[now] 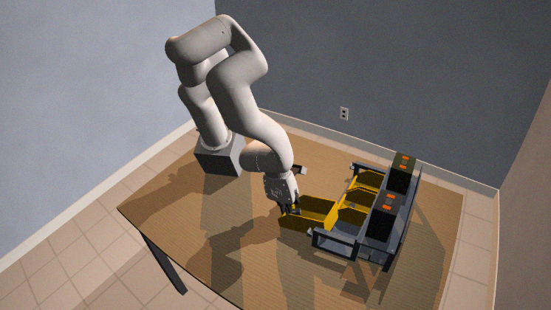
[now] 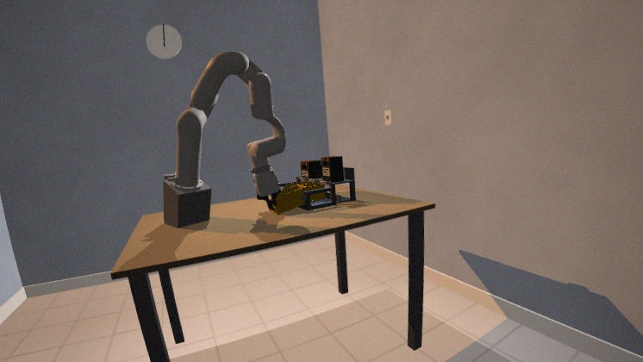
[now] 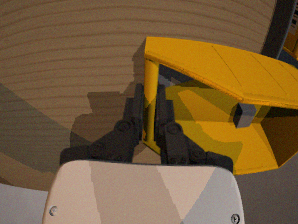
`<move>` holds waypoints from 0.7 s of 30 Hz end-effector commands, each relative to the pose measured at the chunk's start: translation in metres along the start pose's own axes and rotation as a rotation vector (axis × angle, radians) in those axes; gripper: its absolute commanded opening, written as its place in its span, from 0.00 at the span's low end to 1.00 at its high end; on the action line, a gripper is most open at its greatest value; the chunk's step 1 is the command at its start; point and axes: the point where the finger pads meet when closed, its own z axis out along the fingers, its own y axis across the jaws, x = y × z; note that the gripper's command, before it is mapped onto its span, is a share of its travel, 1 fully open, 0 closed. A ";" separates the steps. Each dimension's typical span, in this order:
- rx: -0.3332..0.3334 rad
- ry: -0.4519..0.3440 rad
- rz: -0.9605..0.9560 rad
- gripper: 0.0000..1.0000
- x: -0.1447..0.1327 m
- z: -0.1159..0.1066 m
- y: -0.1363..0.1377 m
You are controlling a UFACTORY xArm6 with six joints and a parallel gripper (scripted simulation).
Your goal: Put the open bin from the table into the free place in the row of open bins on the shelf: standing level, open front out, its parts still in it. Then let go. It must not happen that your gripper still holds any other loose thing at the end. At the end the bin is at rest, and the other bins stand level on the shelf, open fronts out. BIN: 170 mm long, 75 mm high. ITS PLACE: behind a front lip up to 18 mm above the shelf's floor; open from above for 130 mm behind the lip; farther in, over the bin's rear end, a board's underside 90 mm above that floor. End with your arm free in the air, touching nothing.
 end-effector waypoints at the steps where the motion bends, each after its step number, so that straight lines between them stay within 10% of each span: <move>1: -0.002 0.000 0.000 0.00 0.000 0.000 0.001; 21: -0.002 0.000 0.000 0.00 0.000 -0.010 0.003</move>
